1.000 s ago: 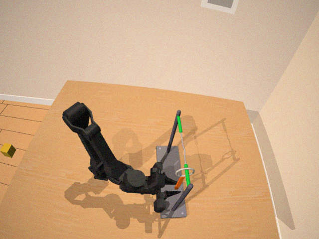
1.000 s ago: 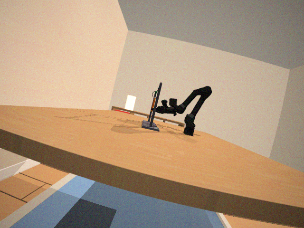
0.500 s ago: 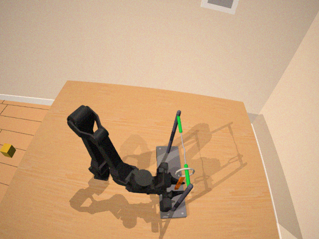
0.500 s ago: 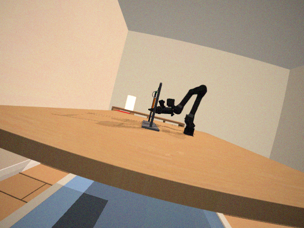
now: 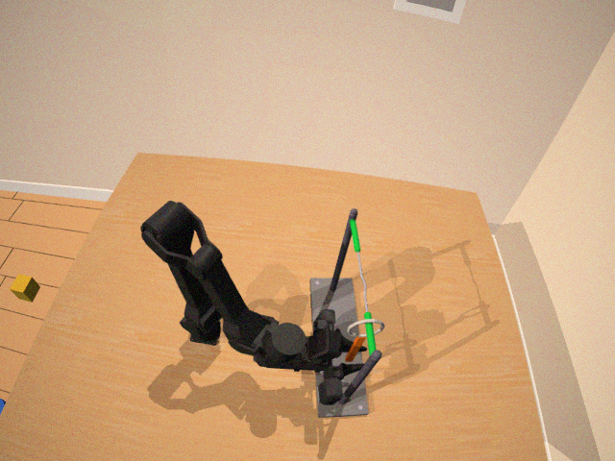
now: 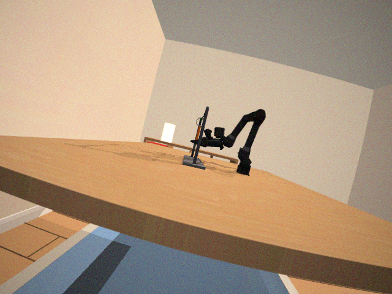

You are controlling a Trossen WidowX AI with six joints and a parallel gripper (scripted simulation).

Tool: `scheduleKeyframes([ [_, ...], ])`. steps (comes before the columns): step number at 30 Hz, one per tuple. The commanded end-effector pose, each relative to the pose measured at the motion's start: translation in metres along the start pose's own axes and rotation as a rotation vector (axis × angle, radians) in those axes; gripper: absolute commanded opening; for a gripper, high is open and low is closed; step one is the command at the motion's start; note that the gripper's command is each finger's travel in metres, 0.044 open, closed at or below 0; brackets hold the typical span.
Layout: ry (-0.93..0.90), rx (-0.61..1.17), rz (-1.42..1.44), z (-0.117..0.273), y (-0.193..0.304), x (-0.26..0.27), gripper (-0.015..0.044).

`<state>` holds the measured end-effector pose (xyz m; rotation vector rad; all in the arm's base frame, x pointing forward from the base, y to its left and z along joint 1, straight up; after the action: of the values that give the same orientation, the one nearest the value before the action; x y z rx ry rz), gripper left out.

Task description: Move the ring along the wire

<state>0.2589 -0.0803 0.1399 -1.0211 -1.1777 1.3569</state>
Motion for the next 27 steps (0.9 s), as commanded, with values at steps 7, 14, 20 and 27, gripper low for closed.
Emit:
scheduleKeyframes([
  [7,0.004,-0.001,-0.003,-0.0003,-0.0002,-0.0005,0.016],
  [14,0.0,0.0,0.0,-0.0001,0.0001,0.0,-0.0024],
  [20,0.0,0.0,0.0,-0.0001,0.0001,0.0,-0.015],
  [27,0.0,0.0,0.0,0.0,-0.0002,0.0,-0.015],
])
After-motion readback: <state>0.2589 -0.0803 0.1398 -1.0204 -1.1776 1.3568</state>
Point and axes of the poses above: the point midway between the two fingers, 35 mm back from their tips, its own z axis back along the fingers, its own x axis across the jaws, y = z × x, the point moved 7 cm from there along z, back along the fingers, and after that the axes turned 2 degrees about -z, right-handed, at the moved point
